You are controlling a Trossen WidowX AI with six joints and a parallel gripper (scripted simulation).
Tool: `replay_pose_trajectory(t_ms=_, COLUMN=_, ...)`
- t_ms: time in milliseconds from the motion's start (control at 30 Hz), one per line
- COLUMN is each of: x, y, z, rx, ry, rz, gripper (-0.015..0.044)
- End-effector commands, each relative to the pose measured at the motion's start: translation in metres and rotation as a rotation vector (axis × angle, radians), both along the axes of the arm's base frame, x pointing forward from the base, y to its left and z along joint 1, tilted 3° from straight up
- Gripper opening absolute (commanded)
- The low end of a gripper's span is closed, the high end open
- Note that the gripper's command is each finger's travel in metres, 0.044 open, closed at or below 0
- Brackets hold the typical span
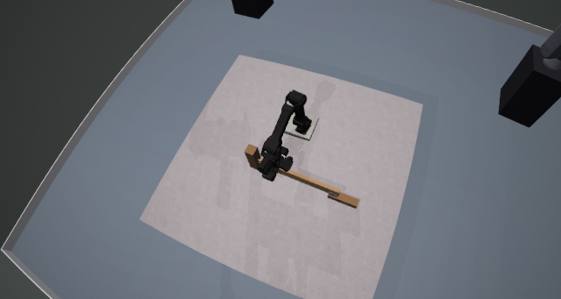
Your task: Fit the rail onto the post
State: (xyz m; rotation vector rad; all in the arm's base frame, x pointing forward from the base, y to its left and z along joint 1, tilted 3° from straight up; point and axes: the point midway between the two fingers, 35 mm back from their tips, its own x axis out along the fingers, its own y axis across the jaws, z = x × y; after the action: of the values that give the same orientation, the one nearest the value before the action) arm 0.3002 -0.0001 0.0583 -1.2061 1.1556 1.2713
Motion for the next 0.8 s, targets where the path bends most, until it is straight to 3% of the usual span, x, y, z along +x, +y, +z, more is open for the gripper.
replay_pose_trajectory(t_ms=0, x=0.0007, y=0.0014, z=0.0002, rx=0.002, ry=-0.003, rz=0.0, gripper=0.0)
replay_pose_trajectory(t_ms=767, x=0.0005, y=-0.0005, z=-0.0017, rx=0.002, ry=-0.003, rz=0.0, gripper=0.0)
